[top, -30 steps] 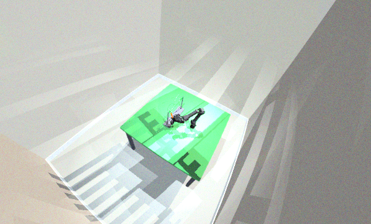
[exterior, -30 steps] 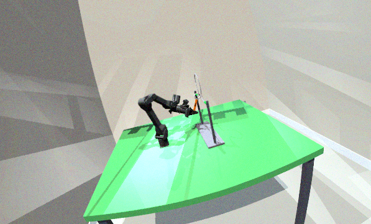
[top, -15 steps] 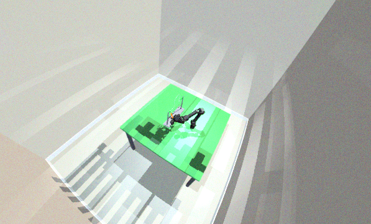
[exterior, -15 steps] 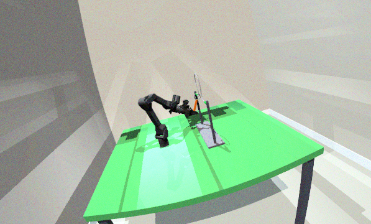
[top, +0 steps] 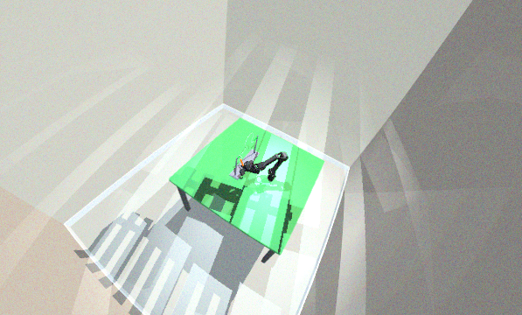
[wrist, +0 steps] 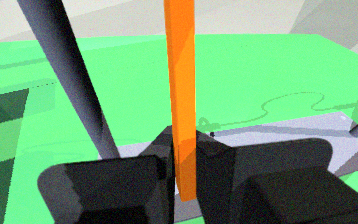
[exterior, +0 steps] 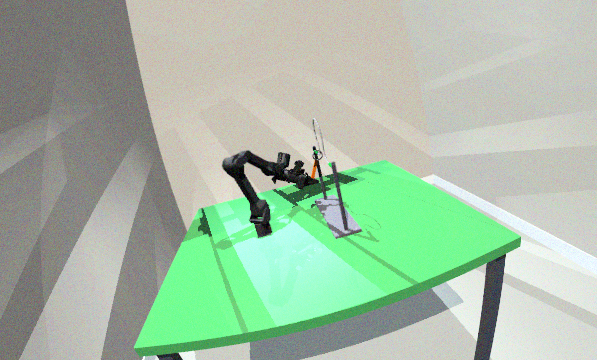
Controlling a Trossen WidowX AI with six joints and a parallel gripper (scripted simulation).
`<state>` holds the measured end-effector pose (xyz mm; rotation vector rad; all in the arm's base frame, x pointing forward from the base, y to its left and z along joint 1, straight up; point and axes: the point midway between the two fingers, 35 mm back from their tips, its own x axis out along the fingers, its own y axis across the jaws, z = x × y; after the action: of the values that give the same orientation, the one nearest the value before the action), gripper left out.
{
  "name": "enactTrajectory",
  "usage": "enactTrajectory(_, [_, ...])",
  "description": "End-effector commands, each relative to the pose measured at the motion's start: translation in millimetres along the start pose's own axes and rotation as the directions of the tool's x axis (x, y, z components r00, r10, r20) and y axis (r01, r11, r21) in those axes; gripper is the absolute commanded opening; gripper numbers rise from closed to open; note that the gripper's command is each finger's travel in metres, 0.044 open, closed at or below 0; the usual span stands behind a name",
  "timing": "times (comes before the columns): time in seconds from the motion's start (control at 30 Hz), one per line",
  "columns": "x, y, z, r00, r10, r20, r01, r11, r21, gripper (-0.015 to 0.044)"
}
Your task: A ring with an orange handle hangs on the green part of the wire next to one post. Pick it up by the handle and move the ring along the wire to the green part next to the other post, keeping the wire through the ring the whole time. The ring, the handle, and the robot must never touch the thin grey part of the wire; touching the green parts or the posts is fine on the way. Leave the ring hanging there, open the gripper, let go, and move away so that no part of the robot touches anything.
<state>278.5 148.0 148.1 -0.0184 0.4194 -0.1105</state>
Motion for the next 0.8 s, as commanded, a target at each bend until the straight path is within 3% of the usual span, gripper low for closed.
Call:
enactTrajectory(0.0, [0,0,0,1.0,0.0,0.0,0.0,1.0,0.0,0.0113])
enactTrajectory(0.07, [-2,0,0,1.0,0.0,-0.001,0.0,1.0,0.001,0.016])
enactTrajectory(0.53, [-47,0,-1,1.0,-0.003,-0.003,0.003,1.0,0.005,0.016])
enactTrajectory(0.77, [-50,0,-1,1.0,-0.003,-0.002,0.003,1.0,0.005,0.016])
